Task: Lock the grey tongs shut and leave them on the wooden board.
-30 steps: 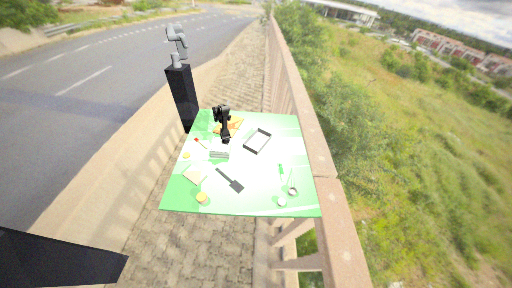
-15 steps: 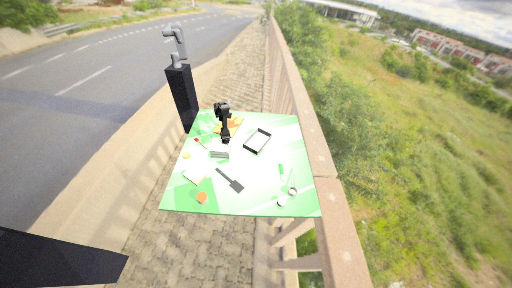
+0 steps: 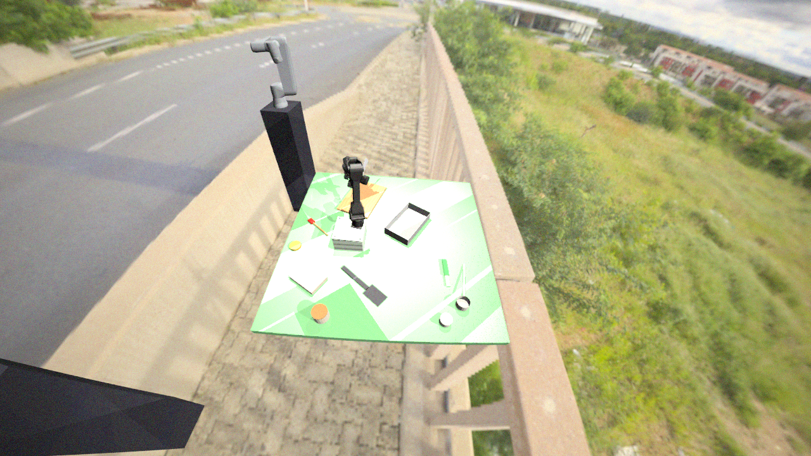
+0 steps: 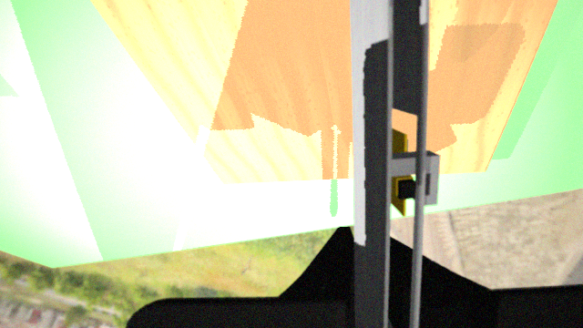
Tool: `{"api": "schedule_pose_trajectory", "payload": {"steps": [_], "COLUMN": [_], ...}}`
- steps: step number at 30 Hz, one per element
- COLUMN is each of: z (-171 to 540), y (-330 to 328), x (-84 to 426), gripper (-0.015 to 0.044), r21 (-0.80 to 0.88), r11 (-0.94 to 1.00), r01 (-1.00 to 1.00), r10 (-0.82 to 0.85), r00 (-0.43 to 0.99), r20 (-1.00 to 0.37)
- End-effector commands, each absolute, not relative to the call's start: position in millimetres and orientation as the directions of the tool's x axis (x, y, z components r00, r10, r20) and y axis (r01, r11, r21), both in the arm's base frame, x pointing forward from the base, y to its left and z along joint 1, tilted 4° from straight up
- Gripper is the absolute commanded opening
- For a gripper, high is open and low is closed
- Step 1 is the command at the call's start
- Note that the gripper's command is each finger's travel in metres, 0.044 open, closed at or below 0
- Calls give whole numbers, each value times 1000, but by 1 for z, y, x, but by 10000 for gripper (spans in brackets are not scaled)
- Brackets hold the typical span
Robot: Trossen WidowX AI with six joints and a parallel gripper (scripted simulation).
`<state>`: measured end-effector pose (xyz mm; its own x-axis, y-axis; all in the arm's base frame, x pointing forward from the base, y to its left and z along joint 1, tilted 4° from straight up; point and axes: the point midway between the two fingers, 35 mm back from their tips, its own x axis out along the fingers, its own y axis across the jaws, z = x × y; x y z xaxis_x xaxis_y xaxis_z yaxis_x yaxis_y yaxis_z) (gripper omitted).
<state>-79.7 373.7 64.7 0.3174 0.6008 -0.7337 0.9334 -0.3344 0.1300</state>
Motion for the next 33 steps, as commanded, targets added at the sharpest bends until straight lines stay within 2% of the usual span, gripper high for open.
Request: {"api": "schedule_pose_trajectory", "payload": {"steps": [1,18,28,33], "z": [69,80,98,100], "y": [379,369,354,353], "x": [-79,-67,-62,-61], "gripper": [-150,-150,-150,-150], "r21": [109,66,37,35], "r11": [-342,-379,-436,-441], "r01": [933,923,899,897], "r10": [553,249,57,44], "r00": [294,171,68,60], "r20": [-779,-953,-996,-997]}}
